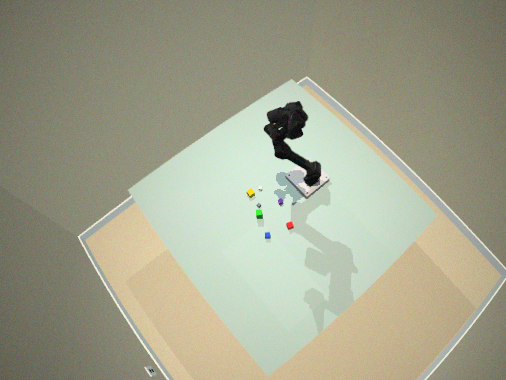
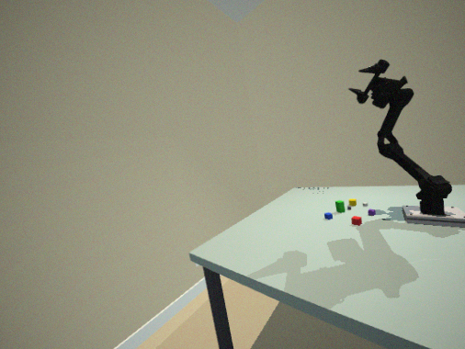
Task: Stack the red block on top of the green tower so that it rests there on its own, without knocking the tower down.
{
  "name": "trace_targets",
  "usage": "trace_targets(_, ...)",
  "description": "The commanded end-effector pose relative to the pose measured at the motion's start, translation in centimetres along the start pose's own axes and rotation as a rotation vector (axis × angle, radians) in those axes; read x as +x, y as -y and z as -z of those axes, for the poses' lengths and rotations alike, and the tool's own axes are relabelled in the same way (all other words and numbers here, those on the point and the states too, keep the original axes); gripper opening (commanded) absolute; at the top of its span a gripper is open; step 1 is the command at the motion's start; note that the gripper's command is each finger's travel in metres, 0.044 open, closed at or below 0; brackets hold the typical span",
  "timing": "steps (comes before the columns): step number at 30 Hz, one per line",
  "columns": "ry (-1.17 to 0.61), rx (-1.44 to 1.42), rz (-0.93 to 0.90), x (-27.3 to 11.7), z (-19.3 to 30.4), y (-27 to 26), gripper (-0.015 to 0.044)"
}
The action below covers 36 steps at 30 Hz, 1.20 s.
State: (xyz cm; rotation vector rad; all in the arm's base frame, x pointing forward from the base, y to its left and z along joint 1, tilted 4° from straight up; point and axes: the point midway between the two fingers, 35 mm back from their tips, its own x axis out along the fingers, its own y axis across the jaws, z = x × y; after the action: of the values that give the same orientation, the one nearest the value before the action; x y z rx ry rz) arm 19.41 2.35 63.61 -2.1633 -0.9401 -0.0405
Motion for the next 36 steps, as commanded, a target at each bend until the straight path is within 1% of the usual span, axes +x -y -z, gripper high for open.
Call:
trace_targets(1, -0.003, -0.005, 0.000, 0.0, 0.0, 0.1, 0.0426)
trace_targets(2, -0.011, -0.021, 0.001, -0.1, 0.0, 0.3, 0.0440)
trace_targets(11, -0.196, -0.425, 0.008, -2.0, -0.4, 5.7, 0.0440)
trace_targets(16, -0.275, -0.750, 0.012, -2.4, -2.7, 10.0, 0.0440)
trace_targets(21, -0.326, -1.075, 0.020, -1.9, -6.2, 13.6, 0.0440)
trace_targets(26, -0.355, -1.381, 0.047, -0.7, -10.6, 16.1, 0.0440)
trace_targets(31, -0.343, -1.609, 0.075, 0.8, -14.5, 17.0, 0.0440)
trace_targets(36, -0.268, -1.923, 0.125, 3.6, -20.5, 16.7, 0.0440)
